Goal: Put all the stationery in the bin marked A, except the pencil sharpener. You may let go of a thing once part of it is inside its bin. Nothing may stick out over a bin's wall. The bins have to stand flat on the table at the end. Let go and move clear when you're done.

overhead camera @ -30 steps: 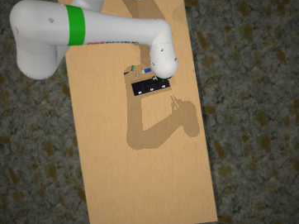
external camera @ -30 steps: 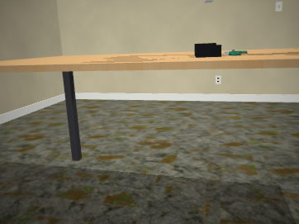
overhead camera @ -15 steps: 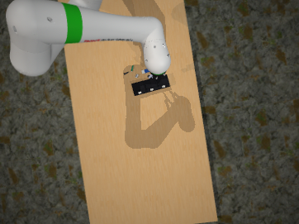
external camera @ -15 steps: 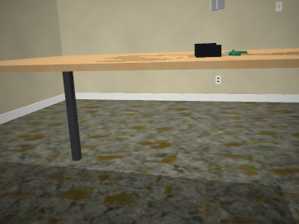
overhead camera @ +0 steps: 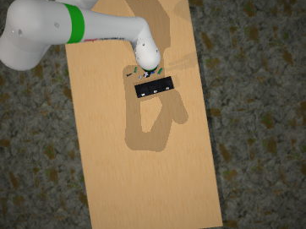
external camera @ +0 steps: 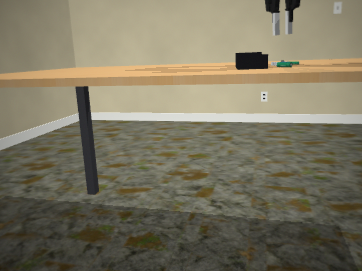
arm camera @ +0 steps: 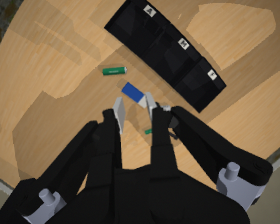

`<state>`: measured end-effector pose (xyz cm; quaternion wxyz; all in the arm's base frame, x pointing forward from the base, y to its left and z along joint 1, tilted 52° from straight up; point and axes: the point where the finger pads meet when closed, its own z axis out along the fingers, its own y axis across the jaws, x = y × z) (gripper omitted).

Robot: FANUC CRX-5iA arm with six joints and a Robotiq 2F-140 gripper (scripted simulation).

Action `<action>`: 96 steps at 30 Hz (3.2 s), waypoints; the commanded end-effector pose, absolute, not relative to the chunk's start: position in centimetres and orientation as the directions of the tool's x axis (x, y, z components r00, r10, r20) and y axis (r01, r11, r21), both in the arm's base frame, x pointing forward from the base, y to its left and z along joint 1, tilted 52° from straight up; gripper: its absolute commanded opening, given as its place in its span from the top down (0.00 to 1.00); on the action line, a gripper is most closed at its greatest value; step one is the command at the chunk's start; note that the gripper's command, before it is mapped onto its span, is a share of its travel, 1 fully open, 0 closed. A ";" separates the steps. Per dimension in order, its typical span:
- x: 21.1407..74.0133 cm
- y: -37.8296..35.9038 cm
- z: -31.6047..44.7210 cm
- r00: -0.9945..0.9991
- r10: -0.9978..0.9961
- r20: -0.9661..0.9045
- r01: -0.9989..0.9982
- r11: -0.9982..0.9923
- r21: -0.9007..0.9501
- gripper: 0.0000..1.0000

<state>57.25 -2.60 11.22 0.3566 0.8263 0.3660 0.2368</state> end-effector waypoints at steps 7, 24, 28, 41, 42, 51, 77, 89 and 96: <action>57.6 -4.8 9.7 0.438 0.891 -0.122 0.609 -0.194 0.770 0.77; 57.6 -4.8 9.8 0.151 0.910 -0.387 0.707 0.174 0.685 0.77; 57.6 -4.8 9.8 0.151 0.910 -0.387 0.707 0.174 0.685 0.77; 57.6 -4.8 9.7 0.151 0.910 -0.387 0.707 0.174 0.685 0.77; 57.6 -4.8 9.7 0.151 0.910 -0.387 0.707 0.174 0.685 0.77; 57.6 -4.8 9.7 0.151 0.910 -0.387 0.707 0.174 0.685 0.77; 61.9 -7.1 5.9 0.151 0.910 -0.387 0.707 0.174 0.685 0.77; 62.6 -7.6 5.2 0.151 0.910 -0.387 0.707 0.174 0.685 0.77; 62.6 -7.6 5.2 0.151 0.910 -0.387 0.707 0.174 0.685 0.77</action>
